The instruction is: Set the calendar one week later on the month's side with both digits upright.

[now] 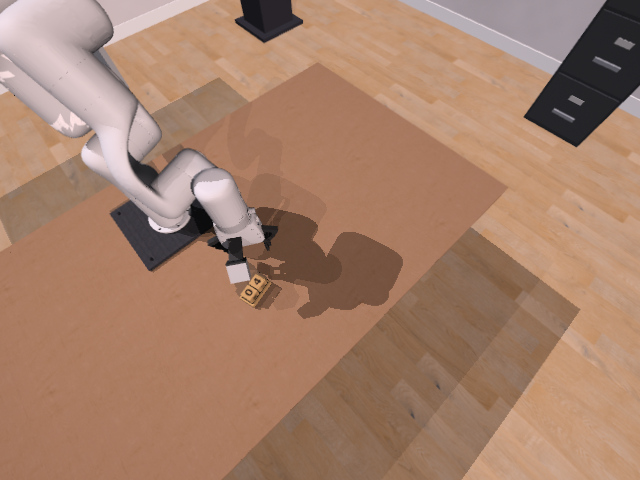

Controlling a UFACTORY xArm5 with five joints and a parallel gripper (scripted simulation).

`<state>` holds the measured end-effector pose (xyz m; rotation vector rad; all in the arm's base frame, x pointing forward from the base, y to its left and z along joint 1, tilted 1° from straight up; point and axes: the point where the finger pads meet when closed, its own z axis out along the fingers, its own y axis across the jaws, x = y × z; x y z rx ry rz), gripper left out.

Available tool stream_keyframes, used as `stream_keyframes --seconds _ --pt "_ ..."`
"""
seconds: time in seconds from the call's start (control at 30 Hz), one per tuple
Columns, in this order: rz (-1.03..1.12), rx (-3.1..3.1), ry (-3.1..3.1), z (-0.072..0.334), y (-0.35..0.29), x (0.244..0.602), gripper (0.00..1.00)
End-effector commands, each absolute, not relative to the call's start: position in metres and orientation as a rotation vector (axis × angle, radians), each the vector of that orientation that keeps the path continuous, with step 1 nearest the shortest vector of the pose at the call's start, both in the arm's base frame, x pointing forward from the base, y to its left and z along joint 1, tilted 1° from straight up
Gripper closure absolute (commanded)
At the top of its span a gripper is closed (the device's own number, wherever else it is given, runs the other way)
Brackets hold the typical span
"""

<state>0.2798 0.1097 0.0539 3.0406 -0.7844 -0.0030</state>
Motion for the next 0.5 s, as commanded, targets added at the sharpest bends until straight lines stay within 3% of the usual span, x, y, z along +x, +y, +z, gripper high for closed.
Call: stream_keyframes --seconds 0.0,0.47 --pt "0.0 3.042 -0.785 0.055 0.121 0.278 0.0" --pt "-0.002 3.041 -0.784 0.054 0.151 0.269 0.0"
